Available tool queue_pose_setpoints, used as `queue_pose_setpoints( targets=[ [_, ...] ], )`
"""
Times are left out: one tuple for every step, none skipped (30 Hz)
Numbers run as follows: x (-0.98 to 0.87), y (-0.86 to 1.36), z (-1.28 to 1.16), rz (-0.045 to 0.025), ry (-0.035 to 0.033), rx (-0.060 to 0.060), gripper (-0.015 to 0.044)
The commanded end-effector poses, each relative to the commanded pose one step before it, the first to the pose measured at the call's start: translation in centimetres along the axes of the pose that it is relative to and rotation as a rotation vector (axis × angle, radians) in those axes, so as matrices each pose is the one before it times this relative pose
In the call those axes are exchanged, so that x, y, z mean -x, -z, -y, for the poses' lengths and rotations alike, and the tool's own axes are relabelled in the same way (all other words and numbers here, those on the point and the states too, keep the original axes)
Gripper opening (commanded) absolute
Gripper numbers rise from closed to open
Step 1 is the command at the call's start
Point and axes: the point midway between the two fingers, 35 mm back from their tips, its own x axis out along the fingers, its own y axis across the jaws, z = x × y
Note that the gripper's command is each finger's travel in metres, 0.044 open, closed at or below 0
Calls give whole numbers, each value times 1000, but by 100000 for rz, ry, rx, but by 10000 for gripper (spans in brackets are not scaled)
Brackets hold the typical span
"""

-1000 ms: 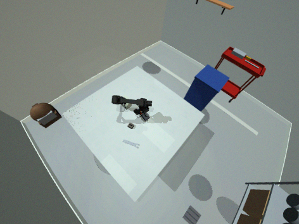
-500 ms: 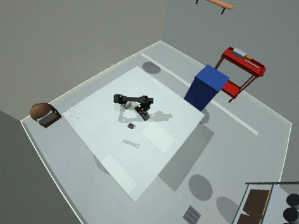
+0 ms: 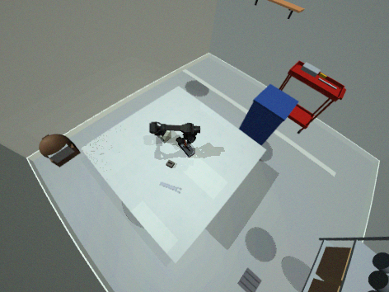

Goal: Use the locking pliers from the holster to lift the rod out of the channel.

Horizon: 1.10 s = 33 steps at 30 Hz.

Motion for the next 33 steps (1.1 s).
queue_pose_setpoints(
  targets=[
    [-227, 219, -250, -316, -254, -404, 317],
    [-33, 23, -23, 5, -3, -3, 317],
    [-21, 15, -15, 3, -2, -2, 317],
    [-1, 14, 0, 0, 0, 0, 317],
    [6, 6, 5, 0, 0, 0, 317],
    [11, 2, 7, 0, 0, 0, 317],
    [15, -1, 8, 0, 0, 0, 317],
    [19, -5, 9, 0, 0, 0, 317],
    [20, -8, 9, 0, 0, 0, 317],
    [21, -9, 9, 0, 0, 0, 317],
    [20, -9, 9, 0, 0, 0, 317],
    [20, -9, 9, 0, 0, 0, 317],
    [19, -9, 9, 0, 0, 0, 317],
    [19, -9, 9, 0, 0, 0, 317],
    [19, -10, 9, 0, 0, 0, 317],
    [19, -10, 9, 0, 0, 0, 317],
    [19, -11, 8, 0, 0, 0, 317],
    [19, -13, 6, 0, 0, 0, 317],
    [12, -9, 2, 0, 0, 0, 317],
    [13, -11, 1, 0, 0, 0, 317],
    [16, -13, 1, 0, 0, 0, 317],
    [16, -15, 0, 0, 0, 0, 317],
    [15, -15, -1, 0, 0, 0, 317],
    [14, -14, -2, 0, 0, 0, 317],
    [12, -13, -3, 0, 0, 0, 317],
    [10, -12, -3, 0, 0, 0, 317],
    [8, -11, -4, 0, 0, 0, 317],
    [7, -10, -4, 0, 0, 0, 317],
    [5, -8, -3, 0, 0, 0, 317],
    [3, -10, -6, 0, 0, 0, 317],
    [2, -6, -3, 0, 0, 0, 317],
    [0, 0, 0, 0, 0, 0, 317],
    [-4, -4, -4, 0, 0, 0, 317]
  ],
)
